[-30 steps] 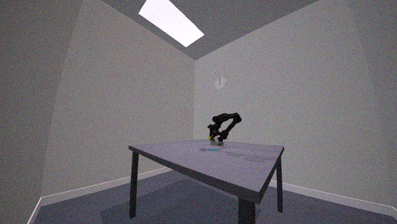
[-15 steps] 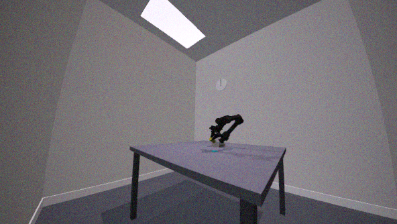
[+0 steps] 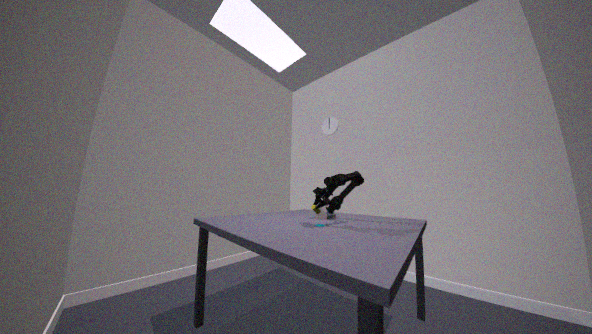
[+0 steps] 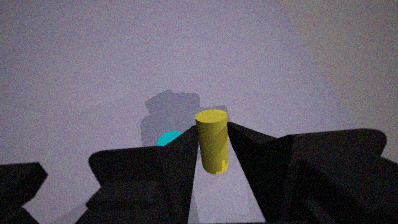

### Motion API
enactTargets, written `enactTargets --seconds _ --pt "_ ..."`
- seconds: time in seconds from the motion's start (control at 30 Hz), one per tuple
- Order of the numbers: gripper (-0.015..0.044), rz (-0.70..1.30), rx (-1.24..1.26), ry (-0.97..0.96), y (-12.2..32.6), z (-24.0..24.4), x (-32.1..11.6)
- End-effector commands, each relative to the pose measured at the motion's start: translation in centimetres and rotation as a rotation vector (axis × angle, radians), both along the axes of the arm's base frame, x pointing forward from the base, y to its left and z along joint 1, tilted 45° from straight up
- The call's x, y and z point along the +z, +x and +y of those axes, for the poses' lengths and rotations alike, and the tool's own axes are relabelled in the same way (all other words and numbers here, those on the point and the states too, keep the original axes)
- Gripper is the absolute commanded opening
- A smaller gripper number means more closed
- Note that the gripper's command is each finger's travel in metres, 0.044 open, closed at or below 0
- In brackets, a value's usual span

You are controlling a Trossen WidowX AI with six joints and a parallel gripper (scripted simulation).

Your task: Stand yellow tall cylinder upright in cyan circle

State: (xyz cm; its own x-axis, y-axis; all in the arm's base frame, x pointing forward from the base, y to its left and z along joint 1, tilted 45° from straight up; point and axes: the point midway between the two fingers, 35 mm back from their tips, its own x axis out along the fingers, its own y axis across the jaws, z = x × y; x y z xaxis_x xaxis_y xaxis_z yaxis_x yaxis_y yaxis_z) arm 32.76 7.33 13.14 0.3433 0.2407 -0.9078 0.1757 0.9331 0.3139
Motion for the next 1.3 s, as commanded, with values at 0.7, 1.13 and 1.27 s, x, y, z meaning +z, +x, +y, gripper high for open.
enactTargets --seconds 0.7,1.13,1.27 --pt "0.0105 -0.136 -0.088 -0.046 0.09 0.15 0.14" --pt "0.0105 -0.210 -0.135 -0.057 0.09 0.24 0.40" --pt "0.0105 -0.234 -0.150 -0.058 0.08 0.26 0.49"
